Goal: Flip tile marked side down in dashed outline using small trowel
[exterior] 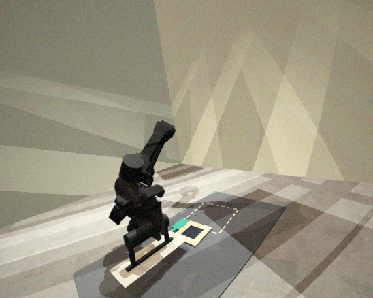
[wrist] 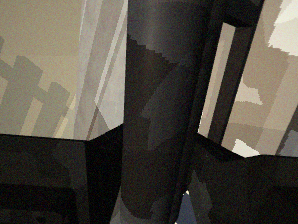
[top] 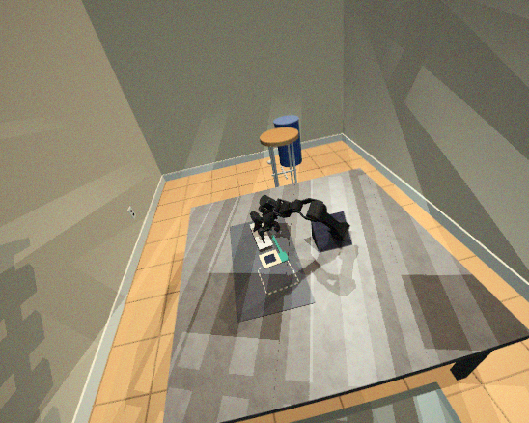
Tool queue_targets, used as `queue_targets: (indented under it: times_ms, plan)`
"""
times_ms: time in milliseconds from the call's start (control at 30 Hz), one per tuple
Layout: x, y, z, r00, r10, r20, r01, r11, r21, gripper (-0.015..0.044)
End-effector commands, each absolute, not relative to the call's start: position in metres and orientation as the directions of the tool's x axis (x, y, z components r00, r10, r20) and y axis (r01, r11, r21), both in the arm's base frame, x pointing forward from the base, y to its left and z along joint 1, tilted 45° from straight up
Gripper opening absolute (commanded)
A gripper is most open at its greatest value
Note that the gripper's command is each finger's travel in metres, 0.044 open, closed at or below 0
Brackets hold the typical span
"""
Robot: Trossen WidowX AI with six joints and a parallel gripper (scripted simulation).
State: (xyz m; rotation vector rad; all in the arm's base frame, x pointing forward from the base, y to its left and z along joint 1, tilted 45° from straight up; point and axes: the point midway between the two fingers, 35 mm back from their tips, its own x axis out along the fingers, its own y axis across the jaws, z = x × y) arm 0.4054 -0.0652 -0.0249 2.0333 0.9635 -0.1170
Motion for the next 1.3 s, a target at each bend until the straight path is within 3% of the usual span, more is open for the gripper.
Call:
queue_targets:
  times_ms: [0, 1267]
  plan:
    - [0.407, -0.068, -0.019, 0.707, 0.584, -0.399, 0.653, -0.323, 0.684, 0.0]
    - [0.407, -0.036, -0.045, 0.706, 0.585, -0.398, 0.654, -0.324, 0.684, 0.0]
